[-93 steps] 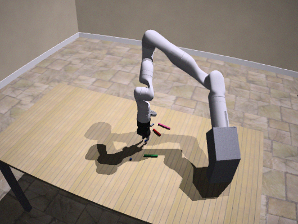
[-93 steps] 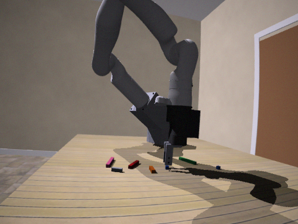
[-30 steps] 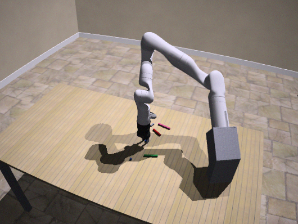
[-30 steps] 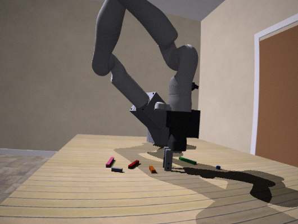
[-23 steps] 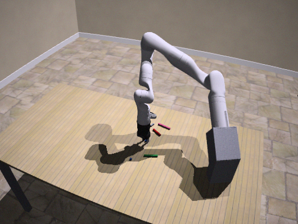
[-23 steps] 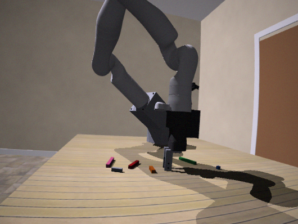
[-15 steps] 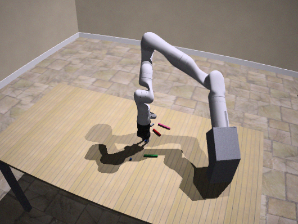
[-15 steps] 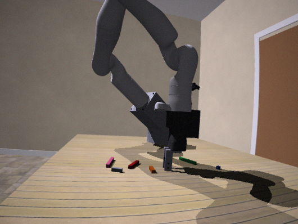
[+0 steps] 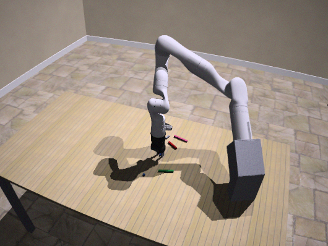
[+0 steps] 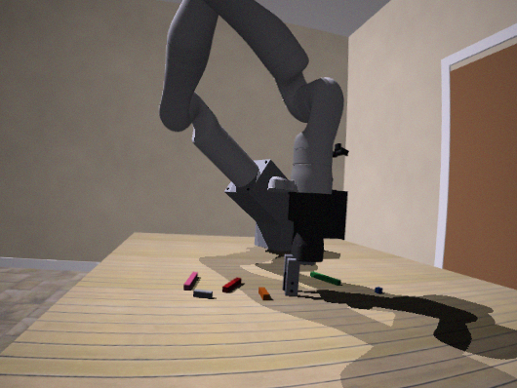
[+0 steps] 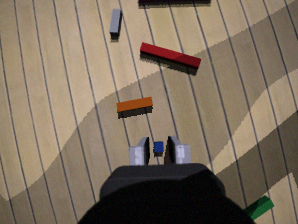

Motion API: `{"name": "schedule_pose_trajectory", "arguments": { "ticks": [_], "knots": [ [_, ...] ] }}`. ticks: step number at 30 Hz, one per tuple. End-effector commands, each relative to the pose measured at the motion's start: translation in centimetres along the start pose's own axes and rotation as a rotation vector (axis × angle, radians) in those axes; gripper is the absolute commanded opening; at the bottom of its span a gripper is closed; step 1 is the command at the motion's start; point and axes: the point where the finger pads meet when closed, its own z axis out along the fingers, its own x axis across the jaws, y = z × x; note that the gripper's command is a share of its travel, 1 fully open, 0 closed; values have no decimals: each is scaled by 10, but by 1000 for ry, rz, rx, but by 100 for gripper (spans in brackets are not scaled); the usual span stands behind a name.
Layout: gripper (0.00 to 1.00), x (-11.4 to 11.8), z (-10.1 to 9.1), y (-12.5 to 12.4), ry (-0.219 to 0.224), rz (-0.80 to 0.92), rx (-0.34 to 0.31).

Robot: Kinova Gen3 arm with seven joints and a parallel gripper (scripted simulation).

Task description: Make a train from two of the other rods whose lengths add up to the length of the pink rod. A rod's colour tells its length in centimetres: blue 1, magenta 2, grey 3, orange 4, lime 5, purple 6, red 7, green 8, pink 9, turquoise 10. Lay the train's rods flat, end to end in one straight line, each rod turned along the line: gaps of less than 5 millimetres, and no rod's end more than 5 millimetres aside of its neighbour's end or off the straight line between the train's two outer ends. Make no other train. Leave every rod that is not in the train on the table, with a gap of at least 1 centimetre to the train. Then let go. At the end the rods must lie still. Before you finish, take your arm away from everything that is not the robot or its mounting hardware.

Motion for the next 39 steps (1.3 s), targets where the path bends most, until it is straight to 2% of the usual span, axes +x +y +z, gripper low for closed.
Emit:
{"name": "schedule_pose_trajectory", "arguments": {
  "ticks": [1,2,39],
  "knots": [
    [54,0,-1,1,-1,0,-1],
    [24,0,-1,1,-1,0,-1],
    [24,0,-1,1,-1,0,-1]
  ]
}}
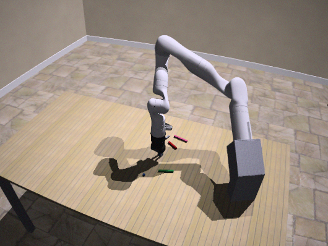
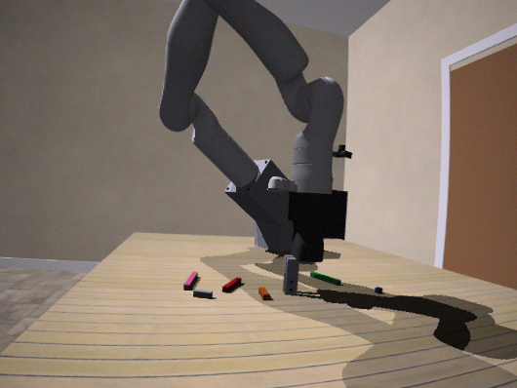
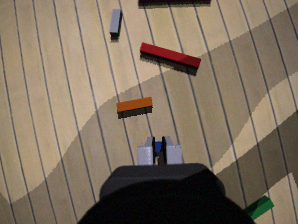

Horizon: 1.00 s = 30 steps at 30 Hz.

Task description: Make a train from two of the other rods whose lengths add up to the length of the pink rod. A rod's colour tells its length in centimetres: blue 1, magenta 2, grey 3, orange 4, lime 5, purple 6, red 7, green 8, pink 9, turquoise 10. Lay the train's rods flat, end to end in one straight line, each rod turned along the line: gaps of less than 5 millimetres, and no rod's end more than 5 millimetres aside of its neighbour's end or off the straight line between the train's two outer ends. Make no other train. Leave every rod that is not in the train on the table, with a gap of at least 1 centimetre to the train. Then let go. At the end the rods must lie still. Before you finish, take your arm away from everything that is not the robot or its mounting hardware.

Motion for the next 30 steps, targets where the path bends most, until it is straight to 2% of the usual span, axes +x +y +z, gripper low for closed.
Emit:
{"name": "schedule_pose_trajectory", "arguments": {
  "ticks": [1,6,14,16,19,22,30],
  "knots": [
    [24,0,-2,1,-1,0,-2],
    [24,0,-19,1,-1,0,-2],
    [24,0,-74,1,-1,0,-2],
    [24,0,-74,1,-1,0,-2],
    [24,0,-91,1,-1,0,-2],
    [24,0,-99,1,-1,0,-2],
    [24,0,-101,1,-1,0,-2]
  ]
}}
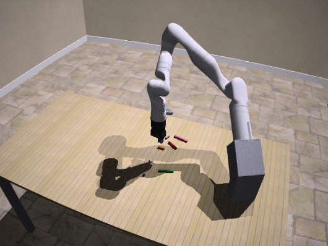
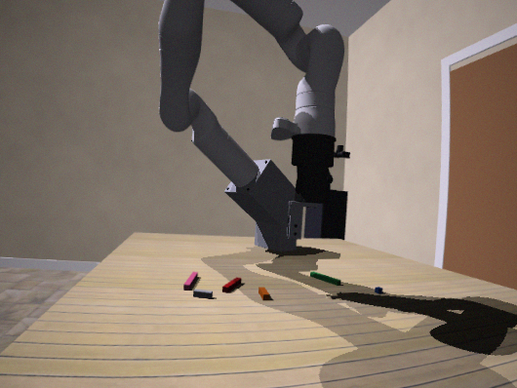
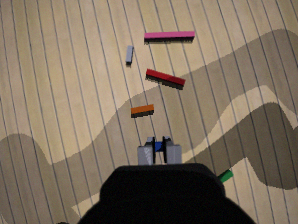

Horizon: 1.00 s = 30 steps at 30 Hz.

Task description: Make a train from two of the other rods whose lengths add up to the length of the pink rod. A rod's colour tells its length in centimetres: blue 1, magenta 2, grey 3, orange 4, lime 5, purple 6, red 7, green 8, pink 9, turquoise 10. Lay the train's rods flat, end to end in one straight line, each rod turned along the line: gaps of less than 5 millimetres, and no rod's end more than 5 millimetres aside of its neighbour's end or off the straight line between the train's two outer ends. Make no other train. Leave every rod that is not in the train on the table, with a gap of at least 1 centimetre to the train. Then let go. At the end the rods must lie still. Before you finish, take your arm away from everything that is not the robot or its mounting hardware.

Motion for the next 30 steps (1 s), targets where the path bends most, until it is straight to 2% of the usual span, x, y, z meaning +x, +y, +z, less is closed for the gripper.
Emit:
{"name": "schedule_pose_trajectory", "arguments": {
  "ticks": [1,10,30],
  "knots": [
    [24,-1,-1,1,-2,1,-3],
    [24,3,-1,4,-1,47,-3],
    [24,40,-2,41,-1,515,-3]
  ]
}}
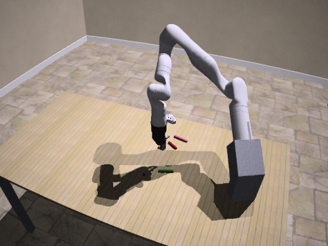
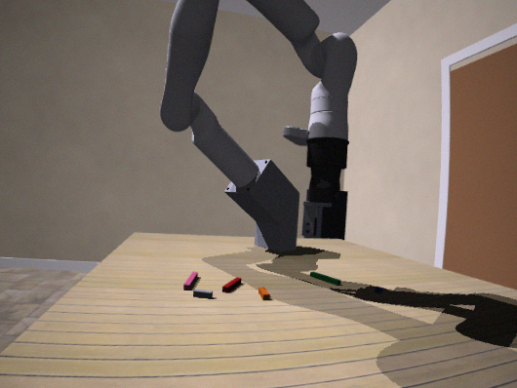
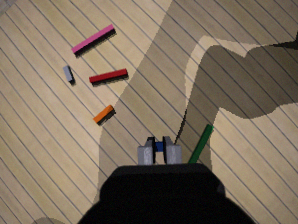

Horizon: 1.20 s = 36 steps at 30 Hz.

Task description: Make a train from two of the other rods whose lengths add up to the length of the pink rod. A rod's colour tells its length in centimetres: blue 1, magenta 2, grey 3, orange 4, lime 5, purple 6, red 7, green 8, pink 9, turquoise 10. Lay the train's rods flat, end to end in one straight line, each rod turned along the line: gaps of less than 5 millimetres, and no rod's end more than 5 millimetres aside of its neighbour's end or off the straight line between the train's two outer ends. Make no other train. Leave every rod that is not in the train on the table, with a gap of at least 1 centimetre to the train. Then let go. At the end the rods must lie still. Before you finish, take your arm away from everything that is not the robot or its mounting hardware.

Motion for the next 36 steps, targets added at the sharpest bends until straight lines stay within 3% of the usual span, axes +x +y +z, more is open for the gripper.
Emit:
{"name": "schedule_pose_trajectory", "arguments": {
  "ticks": [1,24,36],
  "knots": [
    [24,6,-1,2,-5,10,-3],
    [24,7,2,3,-5,21,-3],
    [24,7,45,3,-5,21,-3]
  ]
}}
